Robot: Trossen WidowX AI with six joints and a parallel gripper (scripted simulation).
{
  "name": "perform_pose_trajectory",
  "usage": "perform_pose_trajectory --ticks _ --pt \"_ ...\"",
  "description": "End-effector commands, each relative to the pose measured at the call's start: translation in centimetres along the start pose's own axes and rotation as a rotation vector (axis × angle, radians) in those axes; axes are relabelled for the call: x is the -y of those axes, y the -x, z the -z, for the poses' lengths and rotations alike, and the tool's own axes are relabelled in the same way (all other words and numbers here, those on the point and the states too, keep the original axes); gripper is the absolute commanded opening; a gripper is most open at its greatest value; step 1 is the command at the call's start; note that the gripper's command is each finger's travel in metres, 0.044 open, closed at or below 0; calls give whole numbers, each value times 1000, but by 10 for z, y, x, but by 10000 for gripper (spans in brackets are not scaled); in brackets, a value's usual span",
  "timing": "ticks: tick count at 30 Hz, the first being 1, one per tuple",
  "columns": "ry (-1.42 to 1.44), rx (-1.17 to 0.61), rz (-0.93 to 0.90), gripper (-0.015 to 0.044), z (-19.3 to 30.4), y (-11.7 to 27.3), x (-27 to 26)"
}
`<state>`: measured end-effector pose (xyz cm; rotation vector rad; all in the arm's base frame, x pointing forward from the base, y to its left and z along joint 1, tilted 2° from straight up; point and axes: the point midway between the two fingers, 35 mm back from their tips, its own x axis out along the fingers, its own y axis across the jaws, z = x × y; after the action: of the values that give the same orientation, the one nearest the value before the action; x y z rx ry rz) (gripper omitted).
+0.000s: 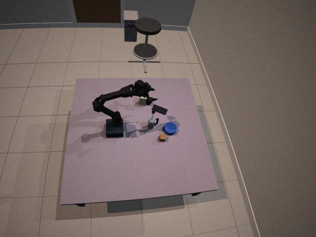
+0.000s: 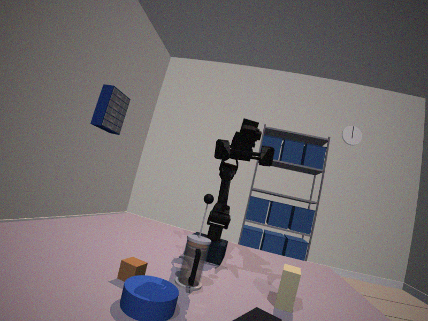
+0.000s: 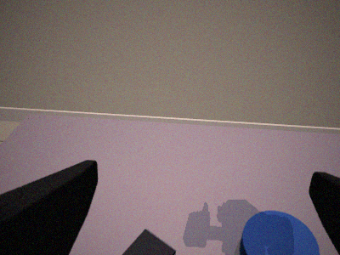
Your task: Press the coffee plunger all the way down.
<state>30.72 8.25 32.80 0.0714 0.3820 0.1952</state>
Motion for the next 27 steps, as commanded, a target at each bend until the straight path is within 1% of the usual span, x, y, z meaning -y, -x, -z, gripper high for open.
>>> perform_pose_trajectory --ticks 1,4,7,10,16,27 --pt "28 -95 92 440 38 20 45" --pt "23 -144 153 440 57 30 69" --pt "21 -155 165 440 63 31 74" --pt "21 -155 164 440 75 26 75" --pt "23 -155 159 440 116 10 77" --pt "24 -154 157 440 118 -1 78"
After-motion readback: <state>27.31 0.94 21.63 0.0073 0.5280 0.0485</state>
